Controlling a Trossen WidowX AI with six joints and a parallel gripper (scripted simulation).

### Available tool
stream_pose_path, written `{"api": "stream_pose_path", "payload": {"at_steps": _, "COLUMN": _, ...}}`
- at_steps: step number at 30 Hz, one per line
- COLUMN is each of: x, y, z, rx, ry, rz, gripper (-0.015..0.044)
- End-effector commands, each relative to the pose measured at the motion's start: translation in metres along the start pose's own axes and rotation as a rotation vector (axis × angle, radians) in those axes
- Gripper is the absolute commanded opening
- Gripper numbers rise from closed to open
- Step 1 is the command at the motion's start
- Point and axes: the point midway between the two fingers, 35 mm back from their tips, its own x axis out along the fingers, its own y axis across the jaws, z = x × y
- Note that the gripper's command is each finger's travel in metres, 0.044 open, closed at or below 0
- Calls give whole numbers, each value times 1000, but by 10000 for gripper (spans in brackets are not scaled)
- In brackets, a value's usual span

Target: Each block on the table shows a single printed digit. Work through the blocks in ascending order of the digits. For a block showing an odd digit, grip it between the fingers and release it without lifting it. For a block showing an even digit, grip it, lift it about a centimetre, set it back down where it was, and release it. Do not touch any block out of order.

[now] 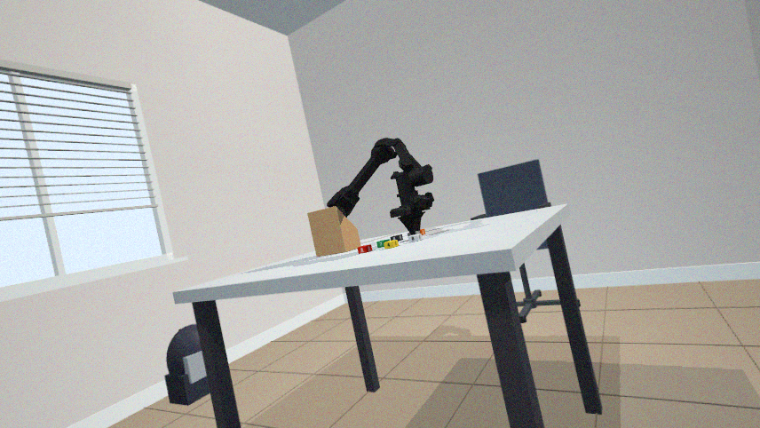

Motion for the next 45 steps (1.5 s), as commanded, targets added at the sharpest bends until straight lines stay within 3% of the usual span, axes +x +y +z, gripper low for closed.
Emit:
{"api": "stream_pose_path", "payload": {"at_steps": 1, "x": -7, "y": 1, "z": 1, "rx": -7, "ry": -3, "rz": -1, "gripper": 120}}
{"api": "stream_pose_path", "payload": {"at_steps": 38, "x": 6, "y": 1, "z": 1, "rx": -7, "ry": -3, "rz": 0, "gripper": 120}}
{"api": "stream_pose_path", "payload": {"at_steps": 45, "x": 6, "y": 1, "z": 1, "rx": -7, "ry": -3, "rz": 0, "gripper": 304}}
